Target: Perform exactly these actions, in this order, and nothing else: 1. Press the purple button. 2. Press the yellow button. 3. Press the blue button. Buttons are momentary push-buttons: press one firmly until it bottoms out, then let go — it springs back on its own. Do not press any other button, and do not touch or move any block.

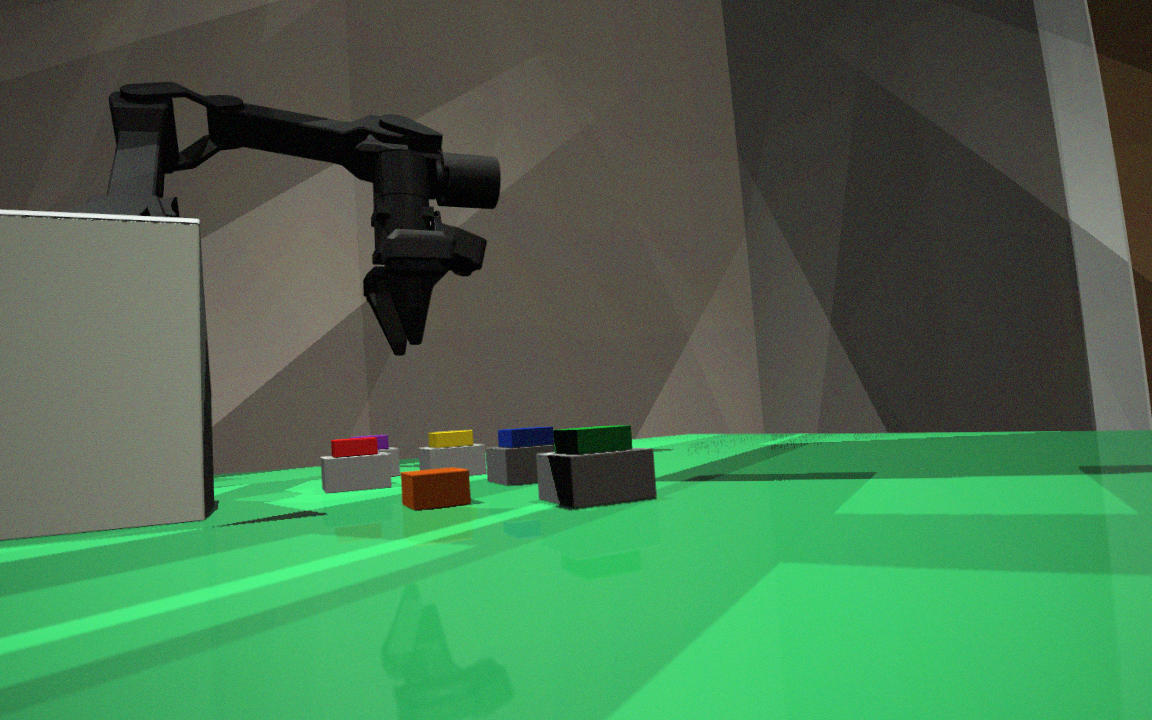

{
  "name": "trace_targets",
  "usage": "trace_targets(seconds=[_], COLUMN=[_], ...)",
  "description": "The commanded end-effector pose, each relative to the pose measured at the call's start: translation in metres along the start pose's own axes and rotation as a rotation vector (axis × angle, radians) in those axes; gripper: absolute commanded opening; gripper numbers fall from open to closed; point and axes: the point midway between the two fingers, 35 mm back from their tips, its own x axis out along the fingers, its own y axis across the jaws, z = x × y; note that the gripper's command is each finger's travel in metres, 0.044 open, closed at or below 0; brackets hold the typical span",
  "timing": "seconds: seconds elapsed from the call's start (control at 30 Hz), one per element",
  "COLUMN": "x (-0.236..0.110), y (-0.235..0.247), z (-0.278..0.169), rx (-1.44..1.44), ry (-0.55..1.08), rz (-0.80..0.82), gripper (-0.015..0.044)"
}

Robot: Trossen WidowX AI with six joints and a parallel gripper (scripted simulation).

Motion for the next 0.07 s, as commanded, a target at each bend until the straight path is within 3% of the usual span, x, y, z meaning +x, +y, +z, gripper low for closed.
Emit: trace_targets(seconds=[0.0, 0.03], x=[-0.0026, -0.0026], y=[0.0068, 0.0068], z=[-0.0037, -0.0037], rx=[0.003, 0.003], ry=[-0.003, -0.003], rz=[0.005, 0.005], gripper=[0.0400, 0.0400])
